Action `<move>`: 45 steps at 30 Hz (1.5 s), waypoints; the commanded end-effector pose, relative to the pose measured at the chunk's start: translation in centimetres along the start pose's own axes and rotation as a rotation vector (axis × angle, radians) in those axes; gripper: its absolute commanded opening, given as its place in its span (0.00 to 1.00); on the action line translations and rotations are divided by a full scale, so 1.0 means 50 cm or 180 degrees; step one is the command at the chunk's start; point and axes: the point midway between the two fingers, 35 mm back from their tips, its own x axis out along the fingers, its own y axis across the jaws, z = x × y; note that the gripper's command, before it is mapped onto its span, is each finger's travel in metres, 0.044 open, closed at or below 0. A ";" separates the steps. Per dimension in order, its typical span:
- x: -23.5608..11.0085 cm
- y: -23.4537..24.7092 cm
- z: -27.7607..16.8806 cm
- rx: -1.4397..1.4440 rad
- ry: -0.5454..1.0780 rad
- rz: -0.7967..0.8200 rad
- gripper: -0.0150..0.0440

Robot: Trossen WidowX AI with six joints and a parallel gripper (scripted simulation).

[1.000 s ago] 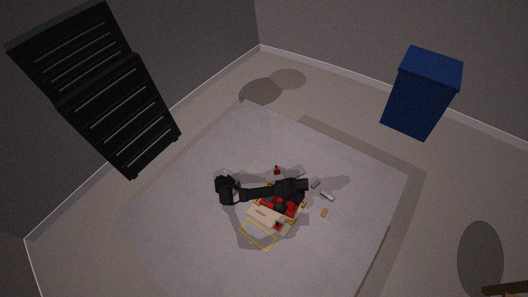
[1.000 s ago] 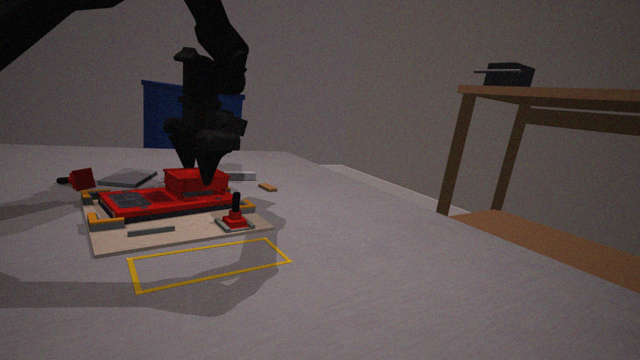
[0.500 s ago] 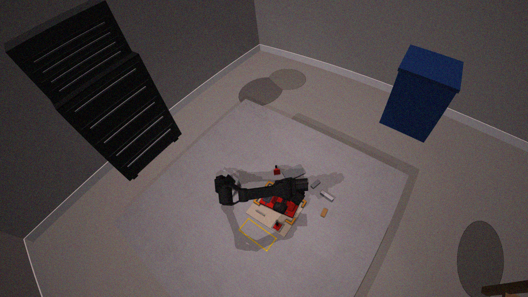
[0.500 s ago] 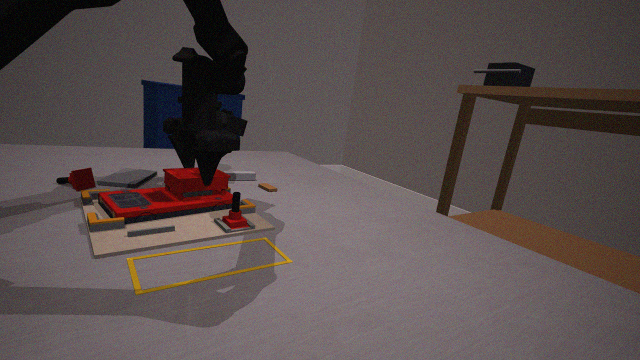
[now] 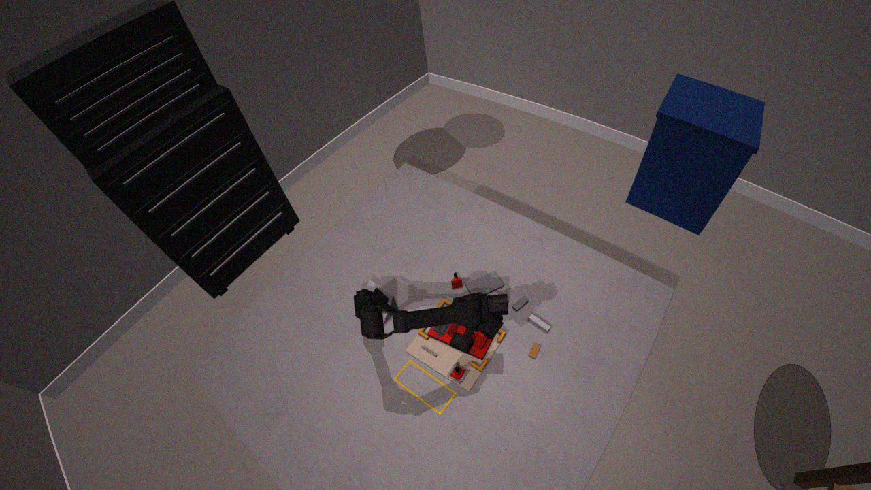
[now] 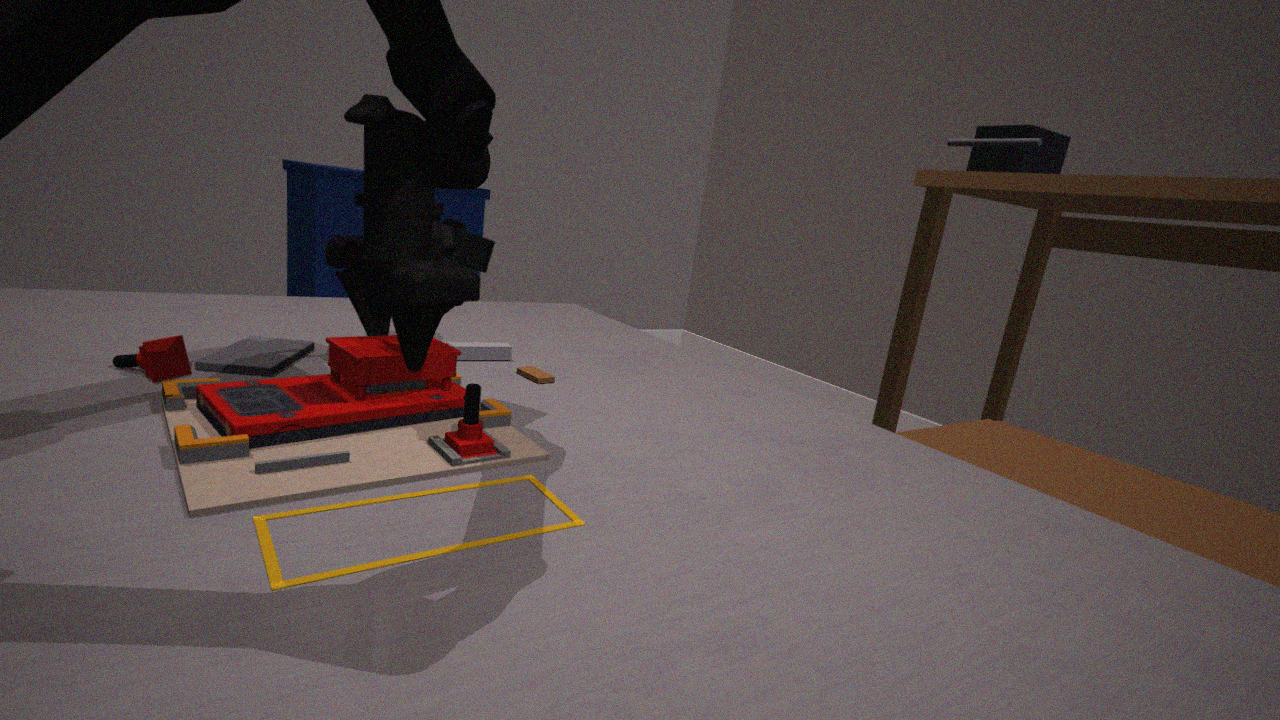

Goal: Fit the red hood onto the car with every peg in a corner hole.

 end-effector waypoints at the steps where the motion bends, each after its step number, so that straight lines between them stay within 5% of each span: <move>1: 0.002 0.001 -0.001 -0.0006 0.0010 -0.0002 0.74; 7: 0.002 0.001 -0.001 -0.0006 0.0010 -0.0002 1.00; 18: -0.117 0.003 0.004 -0.0008 0.0077 -0.0023 1.00; 45: -0.119 0.003 0.004 -0.0007 0.0079 -0.0024 1.00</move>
